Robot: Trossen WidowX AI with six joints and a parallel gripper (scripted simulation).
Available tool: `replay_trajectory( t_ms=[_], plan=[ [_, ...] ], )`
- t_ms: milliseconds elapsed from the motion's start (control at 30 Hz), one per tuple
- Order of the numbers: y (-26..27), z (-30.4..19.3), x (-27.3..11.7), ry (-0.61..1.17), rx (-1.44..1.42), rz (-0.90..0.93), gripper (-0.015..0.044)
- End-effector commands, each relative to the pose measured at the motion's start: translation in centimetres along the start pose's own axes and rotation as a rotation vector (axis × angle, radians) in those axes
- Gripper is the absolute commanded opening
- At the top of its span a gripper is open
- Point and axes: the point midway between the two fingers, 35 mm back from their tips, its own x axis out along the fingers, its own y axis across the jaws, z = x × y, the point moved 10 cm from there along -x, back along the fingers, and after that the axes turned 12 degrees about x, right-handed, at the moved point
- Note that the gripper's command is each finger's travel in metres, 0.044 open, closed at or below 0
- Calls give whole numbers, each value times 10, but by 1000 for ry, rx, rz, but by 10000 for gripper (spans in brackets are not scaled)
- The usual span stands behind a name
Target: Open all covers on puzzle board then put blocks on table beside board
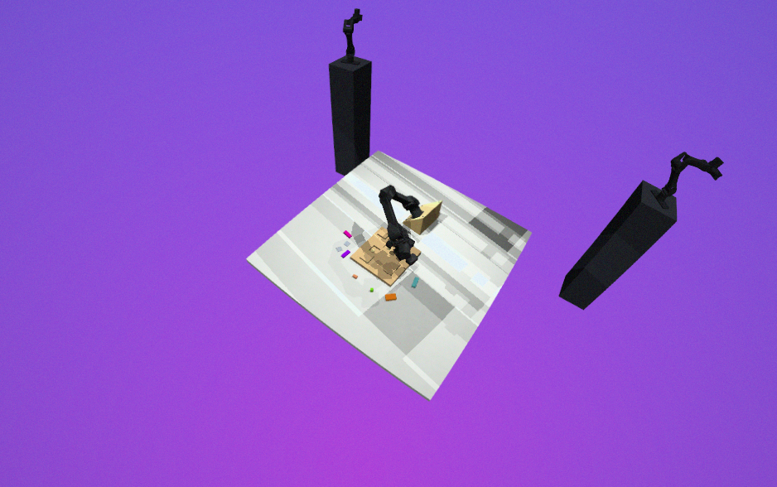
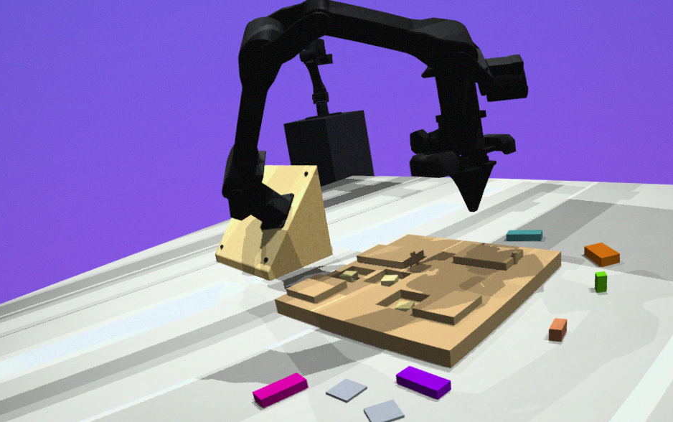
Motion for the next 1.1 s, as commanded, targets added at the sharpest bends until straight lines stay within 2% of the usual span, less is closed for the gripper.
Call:
replay_trajectory(
  t_ms=[0,1067],
  plan=[
    [-10,-4,3,0,-111,6,0],
    [-11,-5,14,0,-111,5,0]
  ],
)
